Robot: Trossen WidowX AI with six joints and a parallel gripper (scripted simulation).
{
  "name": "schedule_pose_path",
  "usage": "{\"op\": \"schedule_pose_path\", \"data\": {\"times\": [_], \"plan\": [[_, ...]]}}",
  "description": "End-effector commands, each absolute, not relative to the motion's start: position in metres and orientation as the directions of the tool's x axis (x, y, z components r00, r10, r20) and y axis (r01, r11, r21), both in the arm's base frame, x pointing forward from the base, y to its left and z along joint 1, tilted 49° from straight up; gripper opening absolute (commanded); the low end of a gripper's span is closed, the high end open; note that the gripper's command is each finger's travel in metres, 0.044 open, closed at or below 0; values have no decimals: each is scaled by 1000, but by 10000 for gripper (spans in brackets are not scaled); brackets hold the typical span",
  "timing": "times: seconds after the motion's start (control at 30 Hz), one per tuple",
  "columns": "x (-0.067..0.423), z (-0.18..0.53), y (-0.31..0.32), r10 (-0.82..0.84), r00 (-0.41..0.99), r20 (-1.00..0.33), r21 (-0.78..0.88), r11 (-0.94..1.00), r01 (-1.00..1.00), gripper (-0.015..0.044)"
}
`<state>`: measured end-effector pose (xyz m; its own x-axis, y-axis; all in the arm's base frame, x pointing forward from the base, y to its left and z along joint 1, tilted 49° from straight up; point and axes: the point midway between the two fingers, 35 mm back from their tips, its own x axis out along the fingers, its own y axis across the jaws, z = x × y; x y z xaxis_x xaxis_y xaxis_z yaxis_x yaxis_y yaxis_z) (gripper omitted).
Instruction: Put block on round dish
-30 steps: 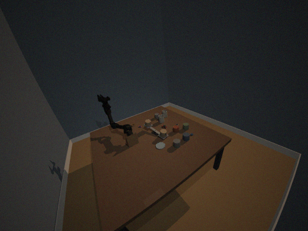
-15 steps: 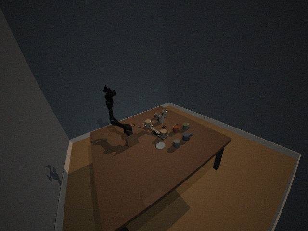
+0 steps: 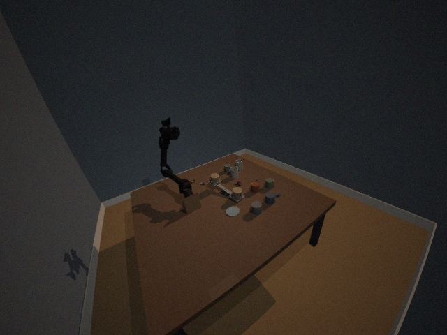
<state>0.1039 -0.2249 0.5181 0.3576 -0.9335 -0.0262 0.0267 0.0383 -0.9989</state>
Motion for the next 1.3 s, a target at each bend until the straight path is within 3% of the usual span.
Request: {"op": "schedule_pose_path", "data": {"times": [0.0, 0.7, 1.27], "plan": [[123, 487, -243, -905, 402, -138, -990, 141, -20, 440], [189, 307, -282, -525, 521, -673, -716, 640, -279, 440], [204, 183, -252, -33, 523, -852, -271, 882, -386, 440]]}}
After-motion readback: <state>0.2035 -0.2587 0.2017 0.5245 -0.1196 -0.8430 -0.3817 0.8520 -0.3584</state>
